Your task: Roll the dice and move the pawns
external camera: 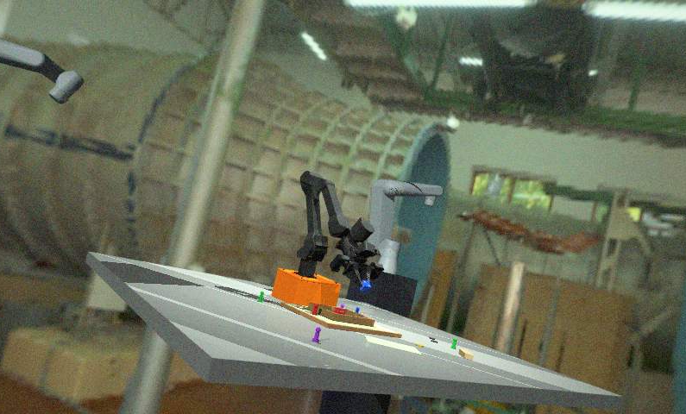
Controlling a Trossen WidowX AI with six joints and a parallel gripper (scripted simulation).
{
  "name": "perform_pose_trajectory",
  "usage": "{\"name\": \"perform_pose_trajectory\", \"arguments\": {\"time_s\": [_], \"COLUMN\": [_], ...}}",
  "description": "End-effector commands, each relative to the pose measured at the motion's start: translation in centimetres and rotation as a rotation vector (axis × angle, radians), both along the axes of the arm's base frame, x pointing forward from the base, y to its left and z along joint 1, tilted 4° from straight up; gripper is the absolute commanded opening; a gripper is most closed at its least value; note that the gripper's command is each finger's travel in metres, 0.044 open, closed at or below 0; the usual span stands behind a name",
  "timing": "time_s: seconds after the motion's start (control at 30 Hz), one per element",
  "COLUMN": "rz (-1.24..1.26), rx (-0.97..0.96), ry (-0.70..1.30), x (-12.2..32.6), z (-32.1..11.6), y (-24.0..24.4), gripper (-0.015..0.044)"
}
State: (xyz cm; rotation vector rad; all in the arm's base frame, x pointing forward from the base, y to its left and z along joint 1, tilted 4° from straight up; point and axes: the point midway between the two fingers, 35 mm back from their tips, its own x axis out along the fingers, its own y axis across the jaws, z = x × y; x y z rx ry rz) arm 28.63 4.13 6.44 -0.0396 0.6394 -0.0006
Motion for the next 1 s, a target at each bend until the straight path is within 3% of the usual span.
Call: {"name": "perform_pose_trajectory", "arguments": {"time_s": [0.0,0.53,0.83,0.97], "rz": [-0.005,0.0,0.0,-0.005], "rx": [-0.001,-0.001,-0.001,-0.001], "ry": [0.009,0.005,0.006,0.008], "x": [-0.6,-0.5,-0.5,-0.8], "z": [-0.1,0.0,0.2,3.8], "y": [-0.2,-0.1,0.0,0.1], "gripper": [0.0,0.0,0.0236,0.0341]}}
